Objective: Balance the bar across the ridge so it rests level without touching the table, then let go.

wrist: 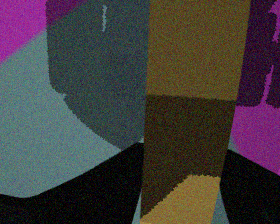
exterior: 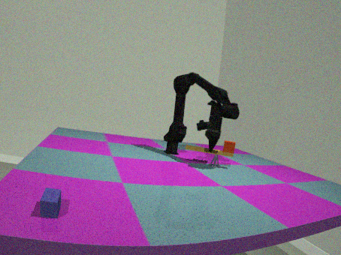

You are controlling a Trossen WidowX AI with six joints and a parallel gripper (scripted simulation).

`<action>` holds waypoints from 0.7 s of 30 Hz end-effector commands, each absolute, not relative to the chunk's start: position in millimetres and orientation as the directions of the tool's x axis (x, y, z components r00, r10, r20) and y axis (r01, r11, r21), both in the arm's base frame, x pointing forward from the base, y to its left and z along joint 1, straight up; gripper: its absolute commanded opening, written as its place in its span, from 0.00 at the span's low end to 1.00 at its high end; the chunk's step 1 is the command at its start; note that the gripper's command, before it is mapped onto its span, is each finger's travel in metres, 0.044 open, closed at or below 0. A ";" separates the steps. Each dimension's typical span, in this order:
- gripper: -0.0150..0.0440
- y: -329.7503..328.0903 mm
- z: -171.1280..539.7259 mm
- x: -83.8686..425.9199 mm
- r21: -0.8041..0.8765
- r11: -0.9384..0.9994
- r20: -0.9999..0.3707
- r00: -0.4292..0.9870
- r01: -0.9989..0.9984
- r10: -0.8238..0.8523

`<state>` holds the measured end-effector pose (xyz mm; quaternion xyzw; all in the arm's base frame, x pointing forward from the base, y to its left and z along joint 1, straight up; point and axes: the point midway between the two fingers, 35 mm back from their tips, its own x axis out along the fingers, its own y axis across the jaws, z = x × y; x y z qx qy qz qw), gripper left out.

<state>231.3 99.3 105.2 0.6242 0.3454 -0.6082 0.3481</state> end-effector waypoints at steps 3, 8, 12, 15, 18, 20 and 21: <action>0.25 99.3 105.2 231.3 0.015 -0.519 -1.000 0.022 0.855 0.008; 0.25 99.3 105.2 231.3 0.015 -0.519 -1.000 0.022 0.855 0.008; 0.30 99.3 105.2 231.3 0.015 -0.519 -1.000 0.022 0.855 0.008; 0.43 99.3 105.2 231.3 0.015 -0.519 -1.000 0.022 0.855 0.008; 0.54 99.3 105.2 231.3 0.015 -0.519 -1.000 0.022 0.855 0.008; 0.54 99.3 105.2 231.3 0.015 -0.519 -1.000 0.022 0.855 0.008; 0.54 99.3 105.2 231.3 0.015 -0.519 -1.000 0.022 0.855 0.008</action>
